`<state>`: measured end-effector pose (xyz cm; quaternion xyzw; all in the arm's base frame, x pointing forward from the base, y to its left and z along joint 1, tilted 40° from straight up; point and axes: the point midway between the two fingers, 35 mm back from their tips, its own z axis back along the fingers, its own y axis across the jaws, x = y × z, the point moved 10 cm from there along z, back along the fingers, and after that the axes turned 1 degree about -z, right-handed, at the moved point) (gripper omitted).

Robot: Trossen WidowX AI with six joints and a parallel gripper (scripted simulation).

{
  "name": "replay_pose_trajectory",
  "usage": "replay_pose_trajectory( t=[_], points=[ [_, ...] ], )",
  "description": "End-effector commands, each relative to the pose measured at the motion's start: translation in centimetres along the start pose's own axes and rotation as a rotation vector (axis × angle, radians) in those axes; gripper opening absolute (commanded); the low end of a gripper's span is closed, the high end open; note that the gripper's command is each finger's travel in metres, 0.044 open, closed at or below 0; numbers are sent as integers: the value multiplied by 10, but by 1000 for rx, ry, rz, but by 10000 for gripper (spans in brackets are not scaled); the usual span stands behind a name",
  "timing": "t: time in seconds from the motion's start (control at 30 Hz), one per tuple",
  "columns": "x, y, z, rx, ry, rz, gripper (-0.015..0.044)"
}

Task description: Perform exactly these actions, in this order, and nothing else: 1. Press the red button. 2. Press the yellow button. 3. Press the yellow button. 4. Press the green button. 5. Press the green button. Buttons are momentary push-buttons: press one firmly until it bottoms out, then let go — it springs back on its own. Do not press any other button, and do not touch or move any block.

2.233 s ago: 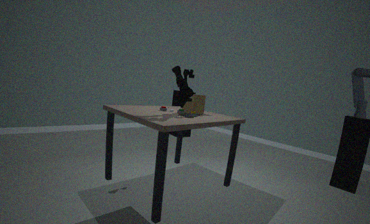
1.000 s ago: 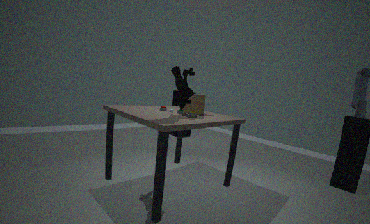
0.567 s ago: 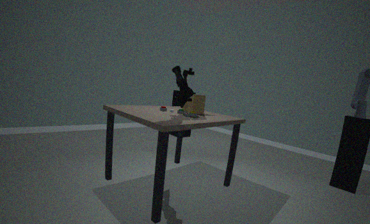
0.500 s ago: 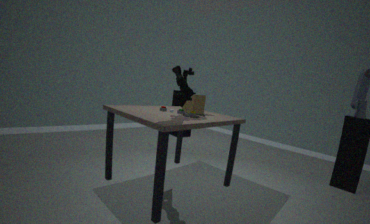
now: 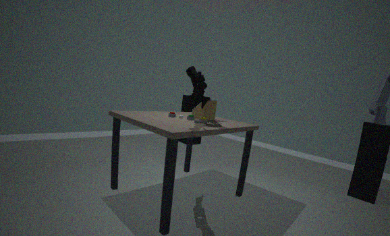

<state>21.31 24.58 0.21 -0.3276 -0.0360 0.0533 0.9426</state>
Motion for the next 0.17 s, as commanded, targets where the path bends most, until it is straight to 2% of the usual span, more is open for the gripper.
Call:
replay_pose_trajectory(
  t=[0.0, 0.13],
  points=[
    [-2, 33, 9, -4, 5, 0, 400],
    [-2, 35, 10, -4, 5, 0, 400]
  ],
)
